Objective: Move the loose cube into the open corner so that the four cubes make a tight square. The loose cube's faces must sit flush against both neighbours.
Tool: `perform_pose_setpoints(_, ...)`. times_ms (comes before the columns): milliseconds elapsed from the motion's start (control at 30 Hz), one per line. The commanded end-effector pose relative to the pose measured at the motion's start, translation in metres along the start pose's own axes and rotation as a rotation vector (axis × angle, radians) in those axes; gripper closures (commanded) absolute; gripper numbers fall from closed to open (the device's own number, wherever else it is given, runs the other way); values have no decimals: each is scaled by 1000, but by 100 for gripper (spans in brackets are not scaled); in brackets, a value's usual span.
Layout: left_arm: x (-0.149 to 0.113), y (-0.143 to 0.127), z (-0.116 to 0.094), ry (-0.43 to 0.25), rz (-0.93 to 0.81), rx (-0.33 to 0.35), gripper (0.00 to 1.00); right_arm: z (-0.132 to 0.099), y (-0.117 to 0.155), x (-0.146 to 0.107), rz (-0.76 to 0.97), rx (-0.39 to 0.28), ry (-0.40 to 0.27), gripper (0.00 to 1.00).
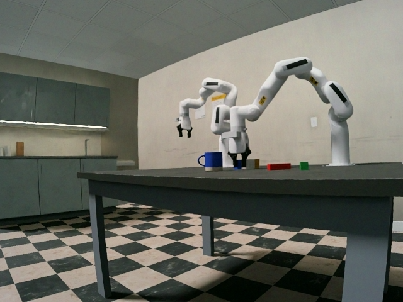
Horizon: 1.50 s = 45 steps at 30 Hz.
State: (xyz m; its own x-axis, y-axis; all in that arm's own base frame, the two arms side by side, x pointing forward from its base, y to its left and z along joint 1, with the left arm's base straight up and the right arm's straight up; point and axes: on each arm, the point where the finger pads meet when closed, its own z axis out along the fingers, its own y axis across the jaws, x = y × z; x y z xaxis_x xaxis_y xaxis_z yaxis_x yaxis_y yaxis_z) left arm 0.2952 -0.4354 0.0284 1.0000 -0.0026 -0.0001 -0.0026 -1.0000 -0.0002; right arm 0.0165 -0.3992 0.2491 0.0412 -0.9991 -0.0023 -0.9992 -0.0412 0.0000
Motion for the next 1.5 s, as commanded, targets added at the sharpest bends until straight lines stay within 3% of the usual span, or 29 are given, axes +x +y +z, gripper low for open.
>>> perform_pose_setpoints(0,0,1,-1,2,0,-3,52,-1,0,0,0,0,2,0)
perform_pose_setpoints(1467,10,1,-5,2,0,-3,52,-1,0,0,0,0,2,0)
